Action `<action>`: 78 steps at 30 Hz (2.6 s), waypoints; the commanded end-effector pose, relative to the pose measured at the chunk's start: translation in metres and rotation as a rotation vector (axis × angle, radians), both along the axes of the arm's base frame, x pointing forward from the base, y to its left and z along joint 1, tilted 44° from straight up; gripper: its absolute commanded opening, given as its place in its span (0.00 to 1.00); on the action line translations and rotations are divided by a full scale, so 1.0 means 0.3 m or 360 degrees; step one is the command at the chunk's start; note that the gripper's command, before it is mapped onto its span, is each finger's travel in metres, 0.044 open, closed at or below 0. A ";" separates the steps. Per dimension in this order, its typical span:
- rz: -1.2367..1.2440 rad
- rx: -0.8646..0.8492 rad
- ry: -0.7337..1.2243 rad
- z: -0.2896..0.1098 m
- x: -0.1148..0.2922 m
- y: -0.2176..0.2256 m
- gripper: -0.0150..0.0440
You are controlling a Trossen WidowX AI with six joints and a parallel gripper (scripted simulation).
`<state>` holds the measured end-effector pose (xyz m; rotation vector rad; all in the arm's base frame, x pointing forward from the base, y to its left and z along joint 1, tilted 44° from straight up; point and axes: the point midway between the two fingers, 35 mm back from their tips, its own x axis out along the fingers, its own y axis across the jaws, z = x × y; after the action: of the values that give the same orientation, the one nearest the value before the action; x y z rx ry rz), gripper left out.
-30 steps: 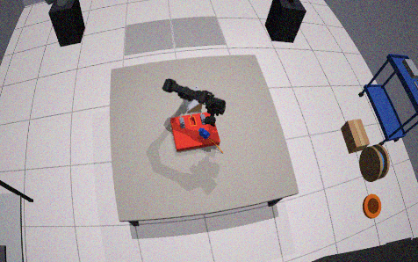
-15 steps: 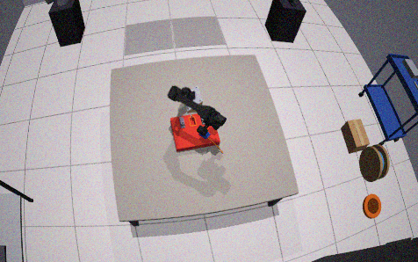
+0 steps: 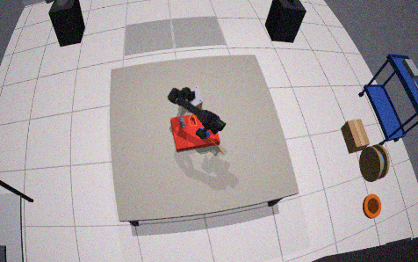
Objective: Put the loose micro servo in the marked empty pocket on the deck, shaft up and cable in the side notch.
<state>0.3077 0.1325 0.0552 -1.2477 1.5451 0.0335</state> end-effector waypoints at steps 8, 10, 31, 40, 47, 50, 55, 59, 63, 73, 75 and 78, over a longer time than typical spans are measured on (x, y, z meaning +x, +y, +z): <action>0.0002 -0.0006 0.0002 -0.032 0.009 -0.035 1.00; 0.0001 -0.0006 0.0002 -0.040 0.011 -0.042 1.00; 0.0001 -0.0007 0.0001 -0.057 0.014 -0.058 0.43; 0.0002 -0.0005 0.0002 -0.004 0.000 -0.013 0.25; 0.0001 -0.0005 0.0003 0.021 -0.009 0.001 0.25; 0.0001 -0.0005 0.0003 0.018 -0.022 0.002 0.25; 0.0001 -0.0005 0.0005 0.000 -0.077 0.008 0.25; 0.0002 -0.0005 0.0007 -0.015 -0.125 0.013 0.25; 0.0002 -0.0005 0.0007 -0.003 -0.126 0.000 0.25; 0.0001 -0.0011 0.0008 0.122 -0.110 -0.132 0.25; 0.0001 -0.0011 0.0008 0.140 -0.108 -0.150 0.25; 0.0008 -0.0013 0.0014 0.142 -0.107 -0.153 0.25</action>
<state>0.2766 0.0897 0.0952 -1.2443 1.5473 0.0255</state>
